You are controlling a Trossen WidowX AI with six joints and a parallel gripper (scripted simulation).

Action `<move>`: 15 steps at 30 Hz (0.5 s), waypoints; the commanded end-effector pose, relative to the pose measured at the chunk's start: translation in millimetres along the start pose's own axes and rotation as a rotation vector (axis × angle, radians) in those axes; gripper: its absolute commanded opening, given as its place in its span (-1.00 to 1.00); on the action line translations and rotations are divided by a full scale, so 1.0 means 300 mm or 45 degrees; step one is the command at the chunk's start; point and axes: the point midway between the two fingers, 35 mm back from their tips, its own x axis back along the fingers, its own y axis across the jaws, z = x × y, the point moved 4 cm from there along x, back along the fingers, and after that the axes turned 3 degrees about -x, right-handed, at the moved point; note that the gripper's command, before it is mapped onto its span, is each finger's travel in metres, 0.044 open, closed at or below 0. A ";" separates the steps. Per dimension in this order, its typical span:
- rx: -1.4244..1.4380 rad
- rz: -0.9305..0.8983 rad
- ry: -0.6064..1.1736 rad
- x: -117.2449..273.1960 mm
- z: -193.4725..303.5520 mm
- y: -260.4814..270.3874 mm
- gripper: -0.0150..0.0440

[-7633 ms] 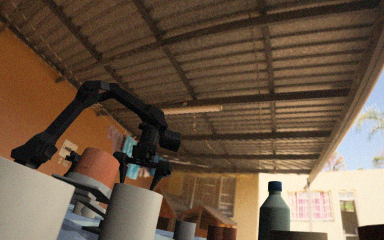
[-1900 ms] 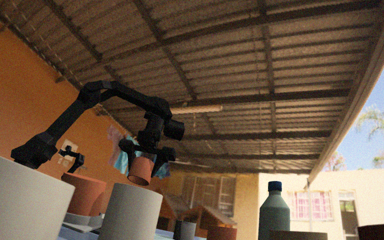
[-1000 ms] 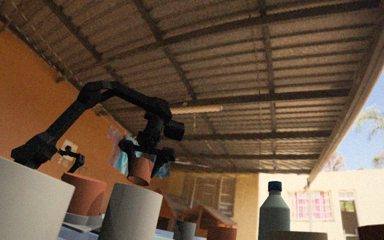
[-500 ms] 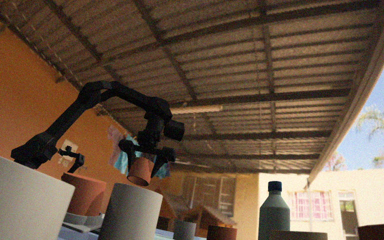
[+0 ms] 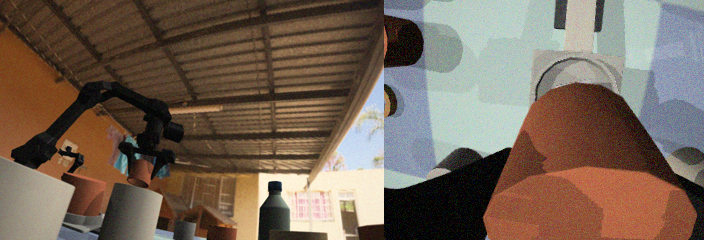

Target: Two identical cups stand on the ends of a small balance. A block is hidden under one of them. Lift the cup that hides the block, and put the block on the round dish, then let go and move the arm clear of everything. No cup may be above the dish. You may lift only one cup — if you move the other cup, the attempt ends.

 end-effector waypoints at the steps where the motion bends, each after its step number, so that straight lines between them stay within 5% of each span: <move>1: 0.011 0.007 0.001 -0.062 0.088 -0.050 -0.49; 15: 0.017 0.016 0.015 -0.284 0.316 -0.288 -0.49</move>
